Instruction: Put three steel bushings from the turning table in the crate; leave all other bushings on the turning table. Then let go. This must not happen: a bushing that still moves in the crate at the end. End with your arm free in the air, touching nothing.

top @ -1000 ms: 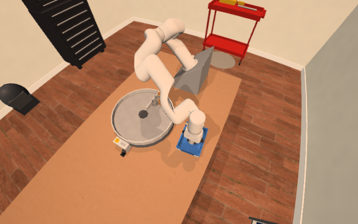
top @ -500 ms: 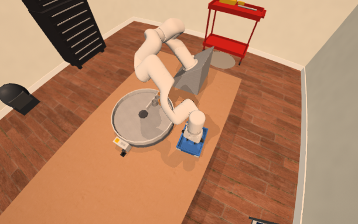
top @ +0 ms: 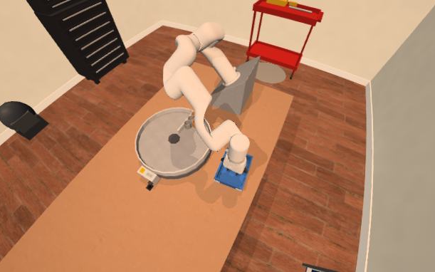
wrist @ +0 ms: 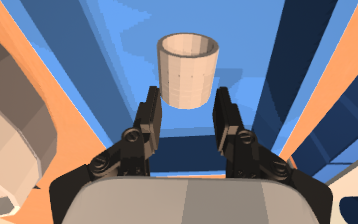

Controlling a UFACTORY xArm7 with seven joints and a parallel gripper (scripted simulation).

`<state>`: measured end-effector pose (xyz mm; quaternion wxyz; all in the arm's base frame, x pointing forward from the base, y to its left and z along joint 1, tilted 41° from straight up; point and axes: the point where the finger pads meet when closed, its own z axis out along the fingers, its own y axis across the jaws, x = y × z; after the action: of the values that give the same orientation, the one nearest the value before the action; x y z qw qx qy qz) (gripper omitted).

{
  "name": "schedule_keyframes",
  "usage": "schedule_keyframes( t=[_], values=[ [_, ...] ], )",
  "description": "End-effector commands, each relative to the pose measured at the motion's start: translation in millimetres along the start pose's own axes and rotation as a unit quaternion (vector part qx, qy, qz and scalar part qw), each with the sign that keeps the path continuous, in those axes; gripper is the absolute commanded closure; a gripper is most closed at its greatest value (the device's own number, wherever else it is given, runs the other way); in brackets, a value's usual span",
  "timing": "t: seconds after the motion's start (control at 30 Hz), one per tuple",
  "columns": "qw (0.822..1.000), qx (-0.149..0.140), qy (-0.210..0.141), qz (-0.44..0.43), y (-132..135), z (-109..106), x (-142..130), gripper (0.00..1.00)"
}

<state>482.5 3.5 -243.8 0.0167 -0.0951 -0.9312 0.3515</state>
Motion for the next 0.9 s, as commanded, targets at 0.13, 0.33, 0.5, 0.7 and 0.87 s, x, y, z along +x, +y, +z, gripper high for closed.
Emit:
schedule_keyframes(
  t=[0.13, 0.33, 0.5, 0.7, 0.87],
  values=[
    [1.000, -0.002, -0.002, 0.000, 1.5, -2.7, -1.3, 0.52],
    [1.000, -0.002, -0.002, 0.000, 1.5, -5.7, -1.3, 0.52],
    [1.000, -0.002, -0.002, 0.000, 1.4, -11.5, -1.2, 0.52],
    [1.000, -0.002, -0.002, 0.000, 1.4, -33.0, -1.2, 0.52],
    [1.000, -0.002, -0.002, 0.000, 1.3, -57.4, -1.1, 0.52]
  ],
)
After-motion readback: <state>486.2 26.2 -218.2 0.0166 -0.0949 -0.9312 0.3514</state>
